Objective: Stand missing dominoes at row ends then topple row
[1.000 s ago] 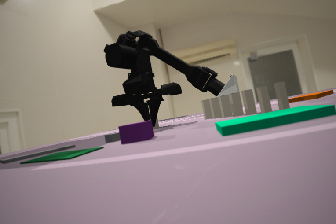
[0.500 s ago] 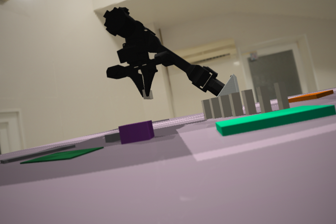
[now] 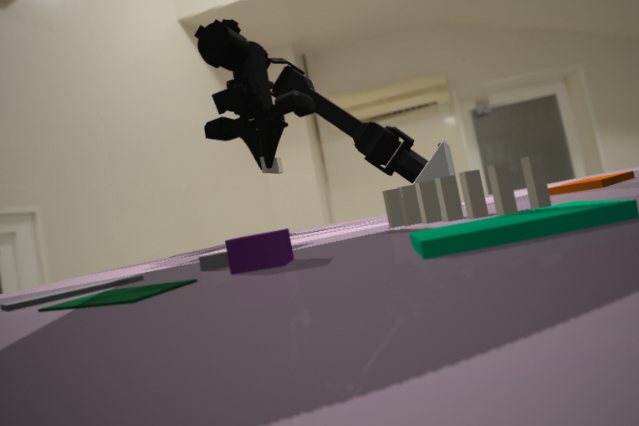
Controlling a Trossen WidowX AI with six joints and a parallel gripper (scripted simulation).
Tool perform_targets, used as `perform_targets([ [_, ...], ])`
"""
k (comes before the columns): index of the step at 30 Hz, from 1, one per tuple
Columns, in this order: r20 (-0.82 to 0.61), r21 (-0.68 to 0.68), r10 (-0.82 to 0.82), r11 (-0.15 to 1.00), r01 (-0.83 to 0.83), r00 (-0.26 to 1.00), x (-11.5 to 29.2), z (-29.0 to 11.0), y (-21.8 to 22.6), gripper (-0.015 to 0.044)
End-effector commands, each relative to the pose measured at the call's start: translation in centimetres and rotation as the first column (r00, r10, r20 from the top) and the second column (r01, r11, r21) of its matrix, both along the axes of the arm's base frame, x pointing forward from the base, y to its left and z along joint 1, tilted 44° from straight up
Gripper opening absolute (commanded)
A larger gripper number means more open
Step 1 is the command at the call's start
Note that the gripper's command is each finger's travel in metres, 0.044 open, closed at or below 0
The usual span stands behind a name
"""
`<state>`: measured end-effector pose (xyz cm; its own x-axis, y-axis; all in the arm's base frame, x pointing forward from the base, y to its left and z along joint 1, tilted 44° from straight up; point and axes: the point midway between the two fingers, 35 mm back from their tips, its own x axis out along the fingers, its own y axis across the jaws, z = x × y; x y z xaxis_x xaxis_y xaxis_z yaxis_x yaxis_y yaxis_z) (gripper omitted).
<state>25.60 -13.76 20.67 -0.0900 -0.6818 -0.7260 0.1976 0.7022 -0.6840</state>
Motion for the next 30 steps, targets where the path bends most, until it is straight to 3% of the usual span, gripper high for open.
perform_targets([
  [1,0.078,-0.012,-0.099,0.995,0.100,0.992,-5.7,1.6,-1.1,0.0021],
  [12,0.097,0.000,-0.120,0.993,0.120,0.988,-6.6,1.5,-1.3,0.0021],
  [30,0.423,0.261,-0.199,0.961,0.092,0.884,-5.6,-3.5,-3.0,0.0021],
])
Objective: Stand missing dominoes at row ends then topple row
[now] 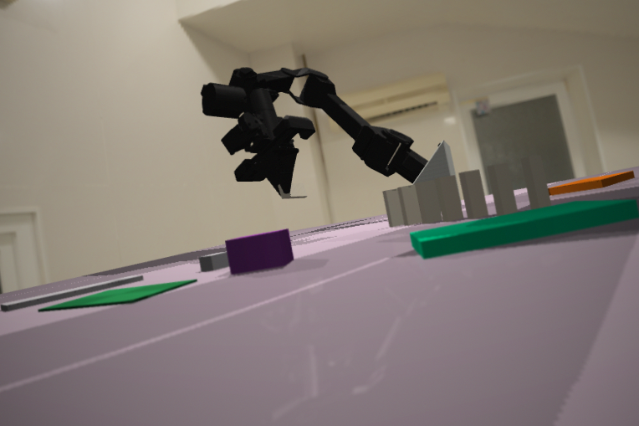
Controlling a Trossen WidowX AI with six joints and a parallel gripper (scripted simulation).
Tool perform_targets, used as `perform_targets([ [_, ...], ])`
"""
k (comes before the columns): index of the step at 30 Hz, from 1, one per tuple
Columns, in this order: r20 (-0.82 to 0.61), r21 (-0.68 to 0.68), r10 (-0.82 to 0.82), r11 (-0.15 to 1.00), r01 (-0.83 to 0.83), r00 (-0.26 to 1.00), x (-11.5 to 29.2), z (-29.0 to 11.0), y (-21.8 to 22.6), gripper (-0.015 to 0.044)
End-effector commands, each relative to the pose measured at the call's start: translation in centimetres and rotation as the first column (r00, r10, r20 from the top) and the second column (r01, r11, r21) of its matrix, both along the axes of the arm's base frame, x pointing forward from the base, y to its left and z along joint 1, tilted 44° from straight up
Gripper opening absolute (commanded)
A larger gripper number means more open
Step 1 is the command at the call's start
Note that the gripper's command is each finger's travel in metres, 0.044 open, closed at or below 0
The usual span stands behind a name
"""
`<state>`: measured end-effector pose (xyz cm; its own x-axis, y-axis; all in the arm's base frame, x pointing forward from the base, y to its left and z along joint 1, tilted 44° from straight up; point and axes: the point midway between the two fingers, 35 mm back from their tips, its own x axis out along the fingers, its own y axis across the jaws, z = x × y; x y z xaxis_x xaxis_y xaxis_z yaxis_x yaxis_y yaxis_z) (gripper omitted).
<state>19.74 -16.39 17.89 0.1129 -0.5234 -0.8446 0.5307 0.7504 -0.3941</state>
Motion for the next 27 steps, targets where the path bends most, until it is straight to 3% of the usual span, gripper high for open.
perform_targets([
  [1,0.108,0.032,0.012,0.999,-0.016,0.994,0.4,-0.8,-0.5,0.0021],
  [14,0.393,0.018,0.077,0.996,-0.091,0.916,1.3,-1.6,-2.3,0.0021],
  [27,0.592,-0.149,0.234,0.972,-0.181,0.771,1.2,-0.5,-3.8,0.0021],
])
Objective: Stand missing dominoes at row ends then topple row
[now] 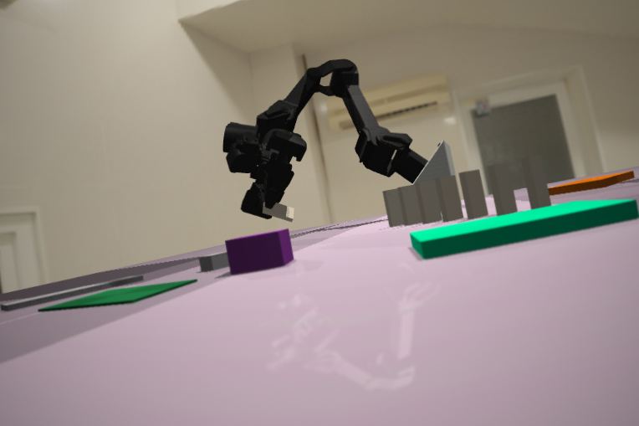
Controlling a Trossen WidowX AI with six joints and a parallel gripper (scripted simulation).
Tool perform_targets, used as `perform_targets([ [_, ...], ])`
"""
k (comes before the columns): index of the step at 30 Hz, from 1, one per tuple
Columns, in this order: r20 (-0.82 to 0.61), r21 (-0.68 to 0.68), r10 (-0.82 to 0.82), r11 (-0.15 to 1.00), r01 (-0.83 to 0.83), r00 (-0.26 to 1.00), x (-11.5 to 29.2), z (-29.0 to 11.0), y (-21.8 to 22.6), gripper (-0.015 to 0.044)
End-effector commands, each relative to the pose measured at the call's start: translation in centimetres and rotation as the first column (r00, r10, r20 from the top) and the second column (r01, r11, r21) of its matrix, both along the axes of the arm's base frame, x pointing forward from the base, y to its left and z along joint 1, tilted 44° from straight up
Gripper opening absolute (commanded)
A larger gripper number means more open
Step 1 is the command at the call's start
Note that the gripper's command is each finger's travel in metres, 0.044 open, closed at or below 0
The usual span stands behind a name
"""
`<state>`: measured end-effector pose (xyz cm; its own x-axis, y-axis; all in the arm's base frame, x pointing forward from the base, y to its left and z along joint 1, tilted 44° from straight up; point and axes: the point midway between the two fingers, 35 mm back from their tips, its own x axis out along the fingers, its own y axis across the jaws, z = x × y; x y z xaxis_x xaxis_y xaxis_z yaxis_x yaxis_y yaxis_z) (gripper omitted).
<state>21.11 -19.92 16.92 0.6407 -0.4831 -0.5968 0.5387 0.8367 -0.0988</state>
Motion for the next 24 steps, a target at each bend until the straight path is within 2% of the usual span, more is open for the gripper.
perform_targets([
  [1,0.083,-0.072,0.050,0.996,-0.044,0.995,-0.2,0.5,-0.3,0.0021],
  [13,0.222,-0.302,0.186,0.947,-0.114,0.957,-1.6,2.1,-0.5,0.0021],
  [24,0.222,-0.549,0.334,0.819,-0.166,0.916,-3.3,3.0,0.8,0.0021],
])
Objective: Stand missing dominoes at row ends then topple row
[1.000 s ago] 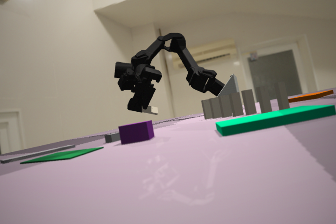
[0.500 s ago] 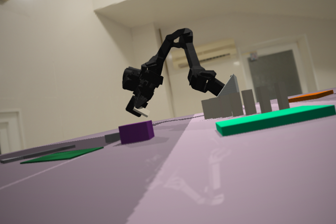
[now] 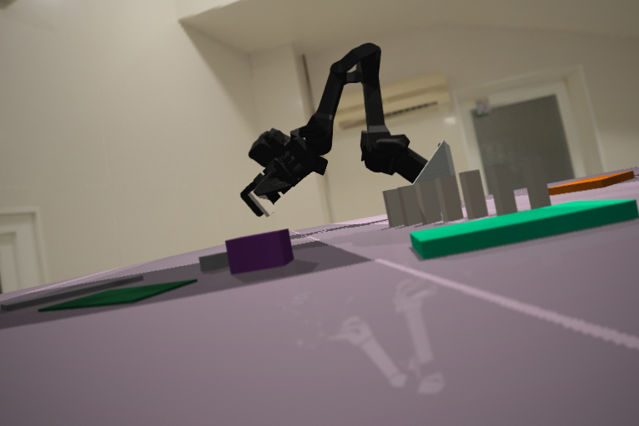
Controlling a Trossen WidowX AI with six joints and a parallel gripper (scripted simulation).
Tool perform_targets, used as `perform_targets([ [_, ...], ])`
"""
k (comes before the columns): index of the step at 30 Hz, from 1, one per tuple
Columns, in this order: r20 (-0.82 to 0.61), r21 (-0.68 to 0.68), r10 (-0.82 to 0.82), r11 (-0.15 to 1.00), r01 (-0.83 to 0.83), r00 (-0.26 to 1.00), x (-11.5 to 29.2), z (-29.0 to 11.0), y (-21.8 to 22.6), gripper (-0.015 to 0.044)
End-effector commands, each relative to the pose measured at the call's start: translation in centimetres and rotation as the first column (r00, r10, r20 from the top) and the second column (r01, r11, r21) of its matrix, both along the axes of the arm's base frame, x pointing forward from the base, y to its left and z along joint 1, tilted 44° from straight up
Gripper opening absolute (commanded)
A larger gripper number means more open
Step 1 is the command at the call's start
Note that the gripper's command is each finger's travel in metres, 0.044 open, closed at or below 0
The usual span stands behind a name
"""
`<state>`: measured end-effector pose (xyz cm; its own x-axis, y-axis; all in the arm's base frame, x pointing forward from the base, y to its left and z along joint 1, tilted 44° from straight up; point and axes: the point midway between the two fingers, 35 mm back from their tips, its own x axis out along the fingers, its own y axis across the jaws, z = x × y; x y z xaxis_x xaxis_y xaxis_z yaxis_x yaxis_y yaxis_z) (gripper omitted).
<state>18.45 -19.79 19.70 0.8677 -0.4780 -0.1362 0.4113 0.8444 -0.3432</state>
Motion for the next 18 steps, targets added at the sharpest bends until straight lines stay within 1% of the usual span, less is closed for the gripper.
perform_targets([
  [1,0.020,-0.124,0.041,0.992,-0.038,0.999,-0.8,0.3,0.8,0.0021],
  [7,0.028,-0.267,0.084,0.961,-0.074,0.996,-1.9,0.4,1.9,0.0021],
  [13,0.006,-0.409,0.122,0.906,-0.109,0.992,-2.8,0.1,3.4,0.0021],
  [15,-0.002,-0.438,0.130,0.891,-0.118,0.992,-3.0,-0.1,3.7,0.0021],
  [18,-0.003,-0.442,0.131,0.889,-0.119,0.991,-3.1,-0.1,3.8,0.0021],
])
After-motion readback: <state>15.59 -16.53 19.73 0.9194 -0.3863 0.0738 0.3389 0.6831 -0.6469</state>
